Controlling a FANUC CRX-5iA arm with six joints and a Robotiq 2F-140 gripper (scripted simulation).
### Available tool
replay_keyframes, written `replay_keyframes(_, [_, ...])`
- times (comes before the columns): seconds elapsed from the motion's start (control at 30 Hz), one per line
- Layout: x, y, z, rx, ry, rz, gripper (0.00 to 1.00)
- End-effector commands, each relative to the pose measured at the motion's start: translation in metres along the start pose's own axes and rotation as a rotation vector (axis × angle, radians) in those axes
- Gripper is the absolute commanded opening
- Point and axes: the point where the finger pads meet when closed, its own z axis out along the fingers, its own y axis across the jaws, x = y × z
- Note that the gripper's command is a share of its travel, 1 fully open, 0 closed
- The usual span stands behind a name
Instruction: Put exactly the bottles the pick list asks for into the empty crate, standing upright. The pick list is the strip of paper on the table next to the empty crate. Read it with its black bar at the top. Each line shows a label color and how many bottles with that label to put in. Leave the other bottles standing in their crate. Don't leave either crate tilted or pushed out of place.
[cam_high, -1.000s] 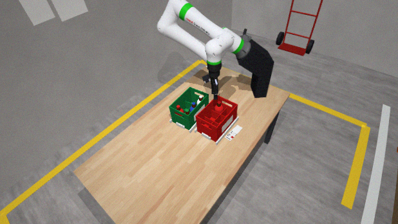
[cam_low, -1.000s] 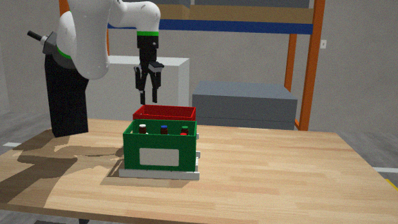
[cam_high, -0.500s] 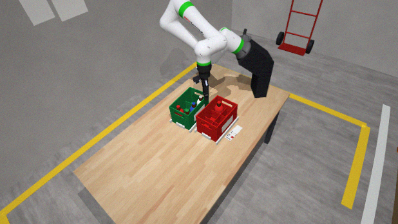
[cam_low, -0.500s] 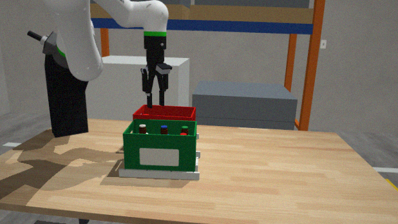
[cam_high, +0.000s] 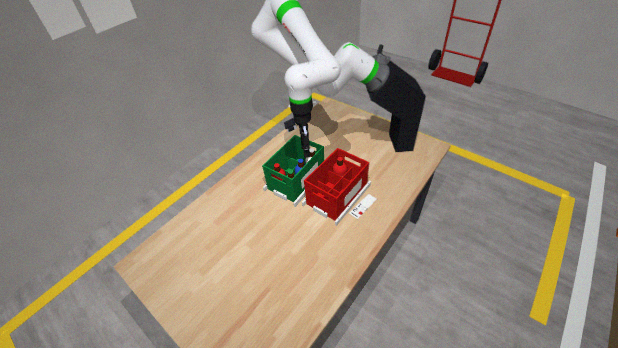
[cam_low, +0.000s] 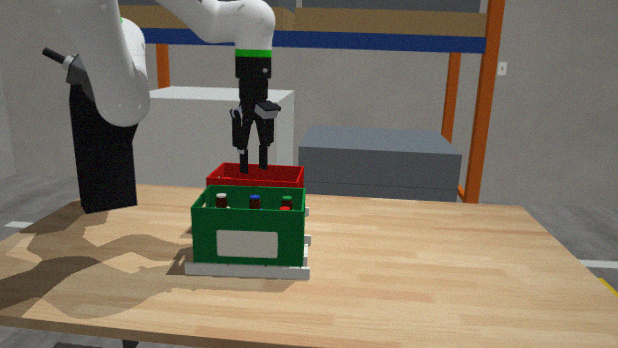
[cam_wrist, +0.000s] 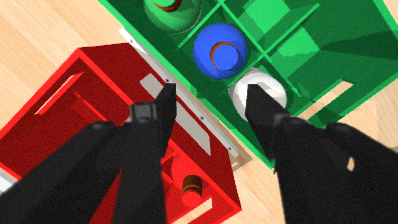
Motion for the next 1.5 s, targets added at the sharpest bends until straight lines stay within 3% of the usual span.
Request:
replay_keyframes(0.0, [0.015,0.001,0.000,0.001,-0.001,0.000,0.44])
replay_keyframes(1.03, [0.149,0.016,0.000,0.001,-0.001,0.000,0.44])
replay_keyframes(1.47, [0.150,0.016,0.003,0.001,-0.001,0.000,0.44])
